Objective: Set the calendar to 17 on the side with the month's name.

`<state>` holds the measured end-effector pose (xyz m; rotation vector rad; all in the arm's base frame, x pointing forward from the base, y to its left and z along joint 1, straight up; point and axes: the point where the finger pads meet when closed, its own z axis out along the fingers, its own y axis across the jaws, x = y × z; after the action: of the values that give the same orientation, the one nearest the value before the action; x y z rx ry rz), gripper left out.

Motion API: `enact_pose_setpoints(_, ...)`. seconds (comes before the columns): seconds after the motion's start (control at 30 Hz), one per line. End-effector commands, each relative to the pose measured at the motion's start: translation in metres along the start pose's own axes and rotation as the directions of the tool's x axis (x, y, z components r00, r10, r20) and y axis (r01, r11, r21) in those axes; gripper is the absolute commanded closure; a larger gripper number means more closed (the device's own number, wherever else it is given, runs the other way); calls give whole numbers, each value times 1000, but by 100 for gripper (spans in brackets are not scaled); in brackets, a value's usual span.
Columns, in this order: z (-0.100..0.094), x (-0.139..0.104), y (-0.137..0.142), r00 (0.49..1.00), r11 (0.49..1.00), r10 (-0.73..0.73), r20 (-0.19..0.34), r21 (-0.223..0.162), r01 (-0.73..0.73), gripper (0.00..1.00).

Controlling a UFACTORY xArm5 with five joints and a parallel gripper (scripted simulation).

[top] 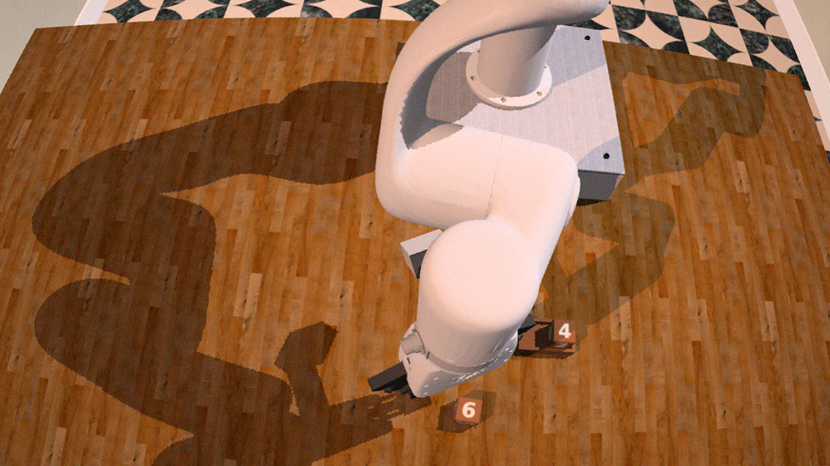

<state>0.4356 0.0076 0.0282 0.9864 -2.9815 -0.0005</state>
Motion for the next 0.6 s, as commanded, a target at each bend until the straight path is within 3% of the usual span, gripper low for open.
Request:
enact_pose_setpoints(0.0, -2, -8, 1, 985, 985, -172, 1, 1, 172, 0)
enact_pose_setpoints(0.27, -2, -16, 4, 937, 937, -350, 1, 1, 350, 0)
enact_pose_setpoints(0.43, -3, -21, 6, 880, 880, -475, 1, 1, 475, 0)
enact_pose_setpoints(0.53, -3, -22, 6, 878, 878, -478, 0, 1, 478, 0)
enact_pose_setpoints(0.57, -3, -24, 7, 846, 846, -533, 0, 1, 533, 0)
